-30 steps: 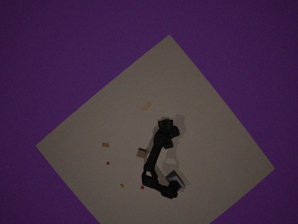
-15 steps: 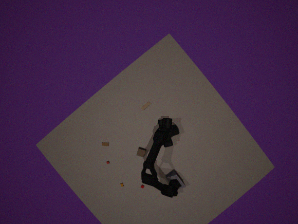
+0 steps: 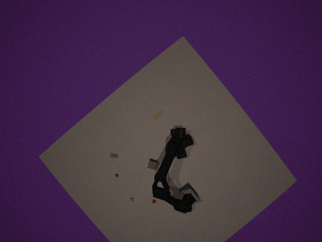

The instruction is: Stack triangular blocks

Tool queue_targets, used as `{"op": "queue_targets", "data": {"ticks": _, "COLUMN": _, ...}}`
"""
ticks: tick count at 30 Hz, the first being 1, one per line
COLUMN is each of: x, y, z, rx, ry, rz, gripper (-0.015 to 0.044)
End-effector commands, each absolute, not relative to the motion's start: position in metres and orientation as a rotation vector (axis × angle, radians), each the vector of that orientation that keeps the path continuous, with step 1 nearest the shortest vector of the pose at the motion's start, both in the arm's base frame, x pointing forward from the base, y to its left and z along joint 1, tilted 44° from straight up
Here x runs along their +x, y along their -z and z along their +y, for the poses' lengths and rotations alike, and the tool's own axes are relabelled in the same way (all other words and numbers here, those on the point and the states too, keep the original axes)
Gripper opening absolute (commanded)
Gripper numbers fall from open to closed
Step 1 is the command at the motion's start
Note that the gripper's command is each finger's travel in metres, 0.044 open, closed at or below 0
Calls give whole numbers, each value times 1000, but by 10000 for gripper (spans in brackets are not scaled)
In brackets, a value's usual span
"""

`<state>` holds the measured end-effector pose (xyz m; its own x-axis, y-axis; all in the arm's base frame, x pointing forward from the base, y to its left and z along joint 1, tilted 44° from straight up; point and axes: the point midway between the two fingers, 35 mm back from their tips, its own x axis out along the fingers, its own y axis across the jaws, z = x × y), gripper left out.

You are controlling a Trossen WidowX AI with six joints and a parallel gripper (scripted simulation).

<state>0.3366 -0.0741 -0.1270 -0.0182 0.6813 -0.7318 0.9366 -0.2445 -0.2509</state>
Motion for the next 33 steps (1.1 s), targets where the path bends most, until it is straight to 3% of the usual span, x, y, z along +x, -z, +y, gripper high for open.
{"op": "queue_targets", "data": {"ticks": 1, "x": 337, "y": 127, "z": -74, "rx": 1947, "ry": 1132, "rz": 1693, "gripper": 236}}
{"op": "queue_targets", "data": {"ticks": 9, "x": 337, "y": 127, "z": -74, "rx": 1947, "ry": 1132, "rz": 1693, "gripper": 440}}
{"op": "queue_targets", "data": {"ticks": 16, "x": 337, "y": 125, "z": -76, "rx": 1947, "ry": 1132, "rz": 1693, "gripper": 440}}
{"op": "queue_targets", "data": {"ticks": 22, "x": 338, "y": 83, "z": -116, "rx": 1946, "ry": 1134, "rz": 1692, "gripper": 440}}
{"op": "queue_targets", "data": {"ticks": 33, "x": 341, "y": 85, "z": -110, "rx": 1897, "ry": 1186, "rz": 1671, "gripper": 440}}
